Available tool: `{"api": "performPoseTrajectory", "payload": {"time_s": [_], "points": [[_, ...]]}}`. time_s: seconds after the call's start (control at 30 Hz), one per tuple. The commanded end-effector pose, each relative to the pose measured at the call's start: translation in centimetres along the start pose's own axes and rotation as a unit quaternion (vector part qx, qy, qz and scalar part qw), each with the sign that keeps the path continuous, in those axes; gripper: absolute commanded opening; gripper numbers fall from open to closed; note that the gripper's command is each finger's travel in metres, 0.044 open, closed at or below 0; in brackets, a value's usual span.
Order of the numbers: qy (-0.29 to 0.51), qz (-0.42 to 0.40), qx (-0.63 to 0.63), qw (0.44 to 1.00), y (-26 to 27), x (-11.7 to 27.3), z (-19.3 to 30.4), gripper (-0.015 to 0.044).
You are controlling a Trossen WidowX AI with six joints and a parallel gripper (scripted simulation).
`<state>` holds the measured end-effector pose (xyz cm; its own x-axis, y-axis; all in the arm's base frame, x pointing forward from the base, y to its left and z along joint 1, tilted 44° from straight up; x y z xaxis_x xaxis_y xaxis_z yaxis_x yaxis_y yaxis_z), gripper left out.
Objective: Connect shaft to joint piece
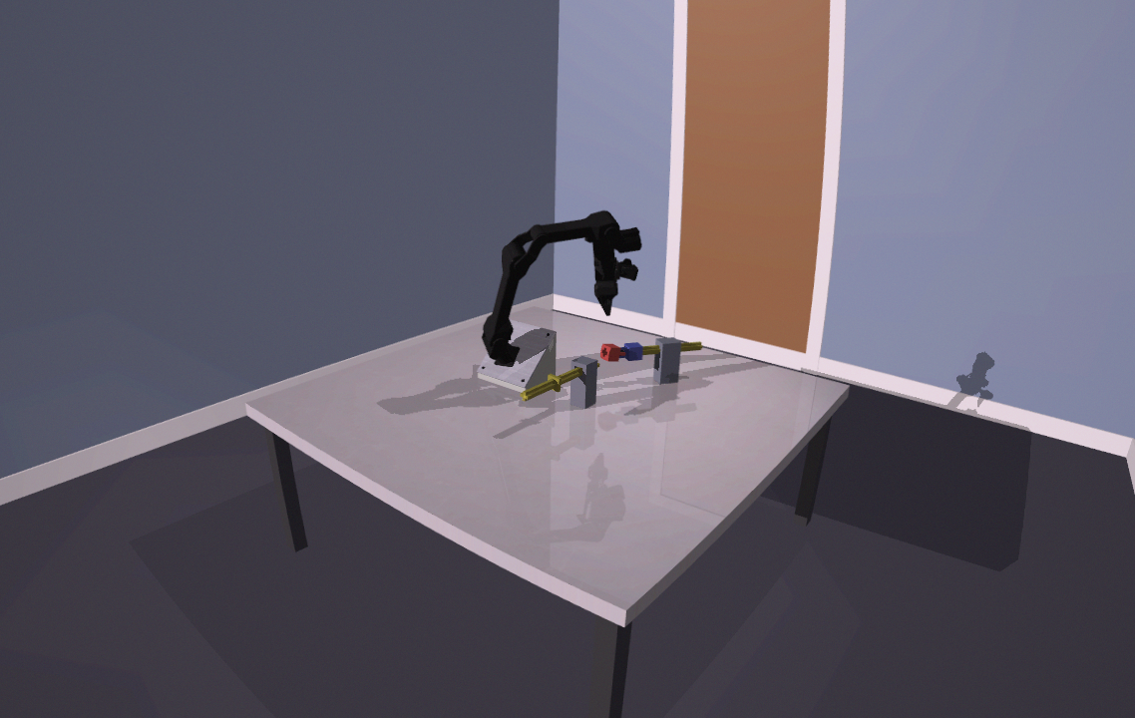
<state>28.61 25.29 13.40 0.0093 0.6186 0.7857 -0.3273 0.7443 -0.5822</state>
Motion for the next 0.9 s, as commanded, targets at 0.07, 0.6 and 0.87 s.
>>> {"api": "performPoseTrajectory", "payload": {"time_s": [0.07,0.6,0.87], "points": [[0.013,0.007,-0.073,0.997,-0.8,-0.6,0.6,0.0440],[0.035,0.039,-0.273,0.961,-2.9,-2.8,2.5,0.0440],[0.035,0.045,-0.321,0.945,-2.8,-3.0,2.4,0.0440]]}}
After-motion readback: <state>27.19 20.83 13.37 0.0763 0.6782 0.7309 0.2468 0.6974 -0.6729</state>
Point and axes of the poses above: the point midway between the two fingers, 35 mm back from their tips, its own x axis back along the fingers, its own y axis across the jaws, z = x × y, the point moved 10 cm from there along x, back along the fingers, and after that the axes turned 9 degrees about -x, right-handed, at the moved point
